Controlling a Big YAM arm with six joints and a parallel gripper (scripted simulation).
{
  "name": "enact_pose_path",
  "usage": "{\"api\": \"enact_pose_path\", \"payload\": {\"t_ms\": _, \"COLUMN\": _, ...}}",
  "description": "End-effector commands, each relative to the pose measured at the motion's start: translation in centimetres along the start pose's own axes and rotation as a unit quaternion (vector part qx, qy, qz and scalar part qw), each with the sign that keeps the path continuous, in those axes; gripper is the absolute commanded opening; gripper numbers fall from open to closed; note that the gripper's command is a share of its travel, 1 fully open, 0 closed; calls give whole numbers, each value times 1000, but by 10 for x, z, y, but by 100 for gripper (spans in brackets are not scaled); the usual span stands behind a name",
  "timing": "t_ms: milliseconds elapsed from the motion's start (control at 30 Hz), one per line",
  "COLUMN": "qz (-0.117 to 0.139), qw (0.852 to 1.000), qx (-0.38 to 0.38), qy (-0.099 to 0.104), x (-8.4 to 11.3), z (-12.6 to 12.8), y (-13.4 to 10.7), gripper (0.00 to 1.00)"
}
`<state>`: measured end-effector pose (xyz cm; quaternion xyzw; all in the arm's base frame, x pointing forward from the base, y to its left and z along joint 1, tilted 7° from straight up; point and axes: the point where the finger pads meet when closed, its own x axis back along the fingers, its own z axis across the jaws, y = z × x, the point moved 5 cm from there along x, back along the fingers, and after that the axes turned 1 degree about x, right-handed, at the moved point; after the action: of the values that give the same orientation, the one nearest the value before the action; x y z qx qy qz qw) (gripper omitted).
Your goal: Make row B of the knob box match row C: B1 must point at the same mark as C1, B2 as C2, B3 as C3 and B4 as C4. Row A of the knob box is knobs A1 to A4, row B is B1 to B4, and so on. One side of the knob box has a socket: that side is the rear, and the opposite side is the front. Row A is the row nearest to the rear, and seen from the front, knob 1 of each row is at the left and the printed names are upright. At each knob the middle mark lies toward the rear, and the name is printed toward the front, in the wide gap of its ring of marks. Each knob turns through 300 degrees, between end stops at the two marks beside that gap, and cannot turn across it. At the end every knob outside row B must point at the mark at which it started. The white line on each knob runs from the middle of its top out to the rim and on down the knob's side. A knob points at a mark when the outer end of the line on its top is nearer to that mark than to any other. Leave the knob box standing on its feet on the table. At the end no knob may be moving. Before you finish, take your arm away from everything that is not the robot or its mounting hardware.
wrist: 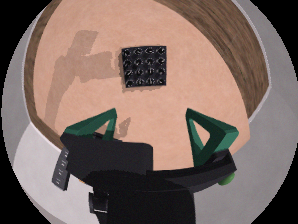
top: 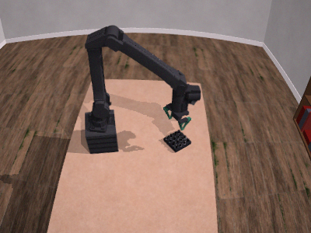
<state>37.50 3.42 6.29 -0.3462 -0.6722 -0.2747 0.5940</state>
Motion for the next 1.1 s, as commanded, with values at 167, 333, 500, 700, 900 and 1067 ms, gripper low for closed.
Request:
{"api": "enact_pose_path", "payload": {"t_ms": 167, "qz": 13, "qw": 1000, "qx": -1, "qy": 8, "x": 24, "z": 5, "y": -1, "gripper": 100}}
{"api": "enact_pose_path", "payload": {"t_ms": 333, "qz": -10, "qw": 1000, "qx": -1, "qy": -5, "x": 45, "z": -3, "y": 11, "gripper": 100}}
{"api": "enact_pose_path", "payload": {"t_ms": 500, "qz": -11, "qw": 1000, "qx": -1, "qy": -5, "x": 45, "z": -3, "y": 11, "gripper": 100}}
{"api": "enact_pose_path", "payload": {"t_ms": 700, "qz": -11, "qw": 1000, "qx": 0, "qy": -5, "x": 45, "z": -3, "y": 12, "gripper": 100}}
{"api": "enact_pose_path", "payload": {"t_ms": 900, "qz": -11, "qw": 1000, "qx": 0, "qy": -5, "x": 45, "z": -3, "y": 12, "gripper": 100}}
{"api": "enact_pose_path", "payload": {"t_ms": 1067, "qz": -11, "qw": 1000, "qx": 0, "qy": -5, "x": 45, "z": -3, "y": 12, "gripper": 100}}
